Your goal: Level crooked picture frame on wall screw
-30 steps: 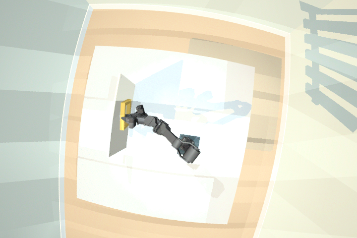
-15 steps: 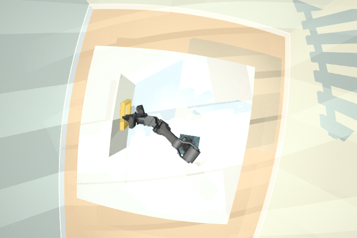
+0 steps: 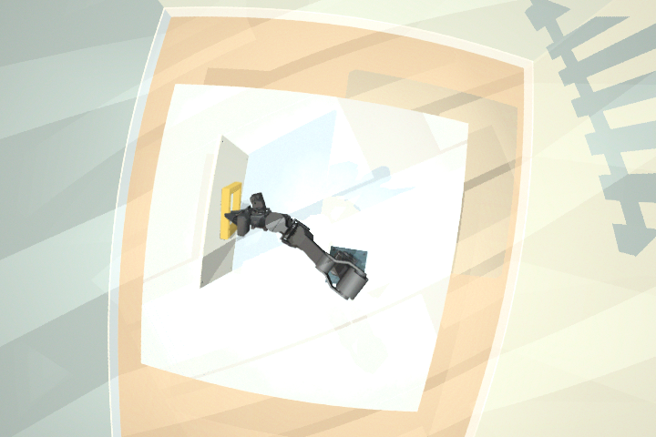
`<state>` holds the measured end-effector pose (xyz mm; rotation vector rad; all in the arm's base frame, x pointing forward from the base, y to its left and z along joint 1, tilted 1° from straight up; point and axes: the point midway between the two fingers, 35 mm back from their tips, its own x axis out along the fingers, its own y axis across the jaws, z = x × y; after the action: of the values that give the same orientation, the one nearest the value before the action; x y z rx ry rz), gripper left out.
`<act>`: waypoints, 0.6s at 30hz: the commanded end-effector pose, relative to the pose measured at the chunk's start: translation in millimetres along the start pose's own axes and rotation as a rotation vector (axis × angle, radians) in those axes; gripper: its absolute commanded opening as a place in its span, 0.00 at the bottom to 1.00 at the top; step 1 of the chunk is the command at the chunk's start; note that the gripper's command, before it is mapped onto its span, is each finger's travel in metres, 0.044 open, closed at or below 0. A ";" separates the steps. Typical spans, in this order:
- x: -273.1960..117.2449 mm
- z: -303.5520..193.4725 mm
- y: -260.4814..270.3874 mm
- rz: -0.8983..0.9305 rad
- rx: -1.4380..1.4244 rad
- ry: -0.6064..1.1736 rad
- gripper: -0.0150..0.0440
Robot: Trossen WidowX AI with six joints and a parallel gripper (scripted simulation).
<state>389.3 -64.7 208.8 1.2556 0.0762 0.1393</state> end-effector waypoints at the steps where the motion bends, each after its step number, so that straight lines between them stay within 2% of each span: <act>1: 0.1 0.2 1.0 0.000 0.003 -0.002 0.25; 18: 0.0 0.0 6.4 0.000 0.003 -0.003 0.25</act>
<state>389.1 -64.2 210.7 1.2597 0.0794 0.1291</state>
